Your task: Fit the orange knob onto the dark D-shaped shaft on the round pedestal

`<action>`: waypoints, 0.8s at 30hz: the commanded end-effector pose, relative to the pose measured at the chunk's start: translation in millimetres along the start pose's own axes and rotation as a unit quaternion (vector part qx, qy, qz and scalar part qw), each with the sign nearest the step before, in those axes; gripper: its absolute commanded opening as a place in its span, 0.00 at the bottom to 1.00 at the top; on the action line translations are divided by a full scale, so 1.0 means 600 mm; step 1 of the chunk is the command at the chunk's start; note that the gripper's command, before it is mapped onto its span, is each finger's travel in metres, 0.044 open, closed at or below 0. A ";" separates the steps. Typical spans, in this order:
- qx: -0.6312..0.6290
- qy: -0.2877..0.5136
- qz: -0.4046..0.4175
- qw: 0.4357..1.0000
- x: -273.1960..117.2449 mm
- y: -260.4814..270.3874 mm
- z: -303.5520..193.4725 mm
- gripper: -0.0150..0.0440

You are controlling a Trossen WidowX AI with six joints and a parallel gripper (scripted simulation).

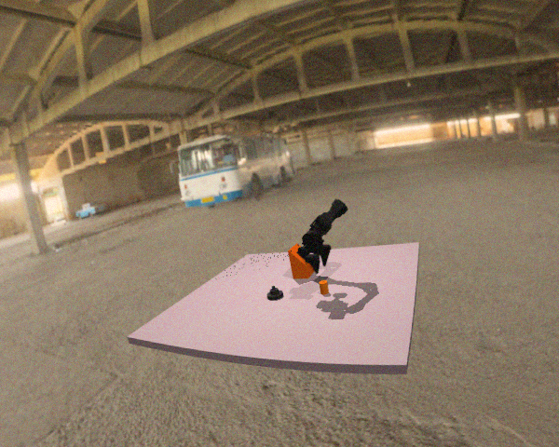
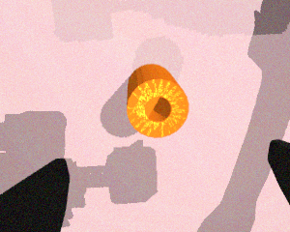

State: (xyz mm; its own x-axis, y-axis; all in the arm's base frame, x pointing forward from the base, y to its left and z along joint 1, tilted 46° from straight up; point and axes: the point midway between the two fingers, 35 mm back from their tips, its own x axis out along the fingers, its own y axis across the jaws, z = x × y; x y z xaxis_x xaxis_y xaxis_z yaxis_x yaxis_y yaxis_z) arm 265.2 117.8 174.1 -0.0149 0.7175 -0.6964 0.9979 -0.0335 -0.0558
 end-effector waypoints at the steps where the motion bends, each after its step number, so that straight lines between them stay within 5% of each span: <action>1: -0.031 0.004 0.001 1.000 0.000 -0.001 -0.001 1.00; 9: -0.395 0.004 0.002 0.919 0.000 -0.001 -0.001 1.00; 17: -0.710 0.003 0.004 0.704 0.000 -0.001 -0.001 1.00; 20: -0.783 0.002 0.004 0.622 0.000 -0.001 -0.001 1.00; 24: -0.787 0.002 0.004 0.616 0.000 -0.001 -0.001 1.00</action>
State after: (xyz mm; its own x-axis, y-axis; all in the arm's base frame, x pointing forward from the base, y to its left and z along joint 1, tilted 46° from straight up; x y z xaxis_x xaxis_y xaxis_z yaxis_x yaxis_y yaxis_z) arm 264.9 117.6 173.7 -0.0139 0.7192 -0.6947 0.1710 0.6862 0.7070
